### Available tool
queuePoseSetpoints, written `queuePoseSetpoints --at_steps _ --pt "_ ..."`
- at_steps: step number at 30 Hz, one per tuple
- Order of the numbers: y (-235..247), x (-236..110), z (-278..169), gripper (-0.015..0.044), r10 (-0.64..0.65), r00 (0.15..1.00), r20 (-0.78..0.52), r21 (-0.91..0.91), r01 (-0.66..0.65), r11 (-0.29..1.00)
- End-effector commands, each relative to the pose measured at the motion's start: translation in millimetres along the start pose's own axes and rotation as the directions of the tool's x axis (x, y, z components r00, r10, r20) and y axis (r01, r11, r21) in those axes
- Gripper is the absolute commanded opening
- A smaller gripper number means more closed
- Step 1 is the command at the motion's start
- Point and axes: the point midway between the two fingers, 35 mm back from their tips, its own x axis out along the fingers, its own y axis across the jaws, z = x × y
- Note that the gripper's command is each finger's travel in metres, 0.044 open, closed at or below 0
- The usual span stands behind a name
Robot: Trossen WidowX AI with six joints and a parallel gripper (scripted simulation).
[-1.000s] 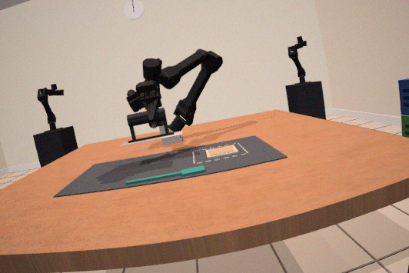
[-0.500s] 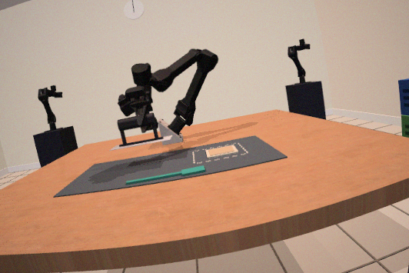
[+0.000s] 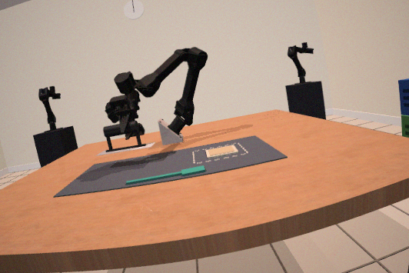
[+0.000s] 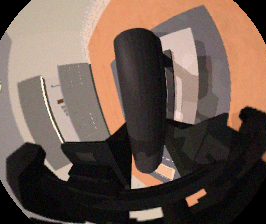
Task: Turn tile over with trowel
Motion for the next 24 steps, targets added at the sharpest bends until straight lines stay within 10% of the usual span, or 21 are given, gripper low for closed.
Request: queuePoseSetpoints --at_steps 1,24 --pt "-2 -4 20 0.0000 0.018 1.000 0.016 -0.003 -0.018 1.000" --pt "-34 -8 64 0.0000 0.020 0.999 0.049 0.031 -0.022 0.999"
